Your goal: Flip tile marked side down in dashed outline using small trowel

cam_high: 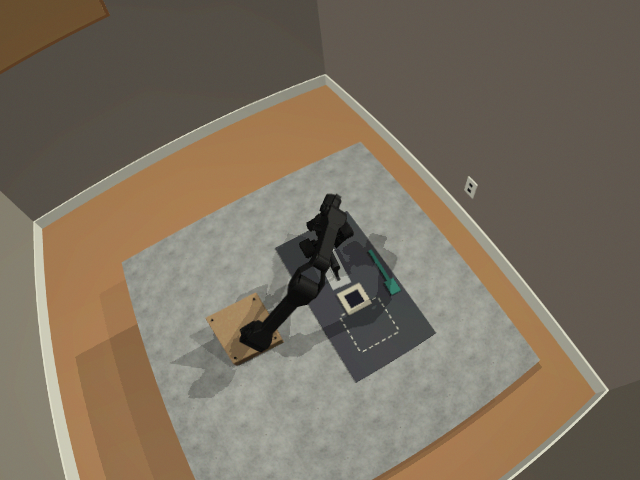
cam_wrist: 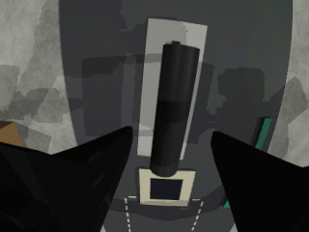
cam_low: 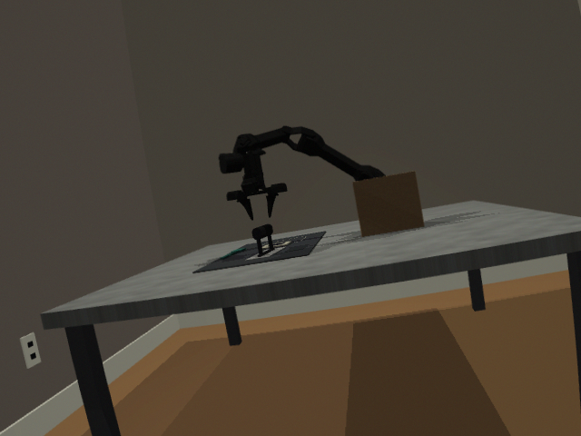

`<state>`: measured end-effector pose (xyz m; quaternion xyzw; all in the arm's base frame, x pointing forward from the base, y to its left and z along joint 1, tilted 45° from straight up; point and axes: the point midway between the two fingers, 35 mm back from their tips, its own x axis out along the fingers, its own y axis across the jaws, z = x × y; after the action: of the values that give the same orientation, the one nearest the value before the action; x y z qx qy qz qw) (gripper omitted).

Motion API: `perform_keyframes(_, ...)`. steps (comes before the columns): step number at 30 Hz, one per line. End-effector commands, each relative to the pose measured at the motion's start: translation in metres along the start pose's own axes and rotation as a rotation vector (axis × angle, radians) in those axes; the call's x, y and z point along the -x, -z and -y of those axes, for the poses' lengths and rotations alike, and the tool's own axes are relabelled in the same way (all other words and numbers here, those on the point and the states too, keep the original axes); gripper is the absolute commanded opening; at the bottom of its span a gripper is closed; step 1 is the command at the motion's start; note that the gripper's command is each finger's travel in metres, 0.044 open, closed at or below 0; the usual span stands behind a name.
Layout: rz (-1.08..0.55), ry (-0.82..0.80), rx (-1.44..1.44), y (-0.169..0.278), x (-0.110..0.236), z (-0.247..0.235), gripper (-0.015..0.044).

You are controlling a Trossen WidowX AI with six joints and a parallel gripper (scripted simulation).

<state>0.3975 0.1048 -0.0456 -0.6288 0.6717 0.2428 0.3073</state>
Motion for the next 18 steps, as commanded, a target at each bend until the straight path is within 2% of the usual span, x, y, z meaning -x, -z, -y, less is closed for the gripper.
perform_keyframes(1, -0.001, -0.017, -0.013, 0.0020, -0.0012, -0.0007, 0.0270)
perform_keyframes(18, -0.005, -0.016, -0.580, 0.0020, -0.0013, 0.0000, 0.0270)
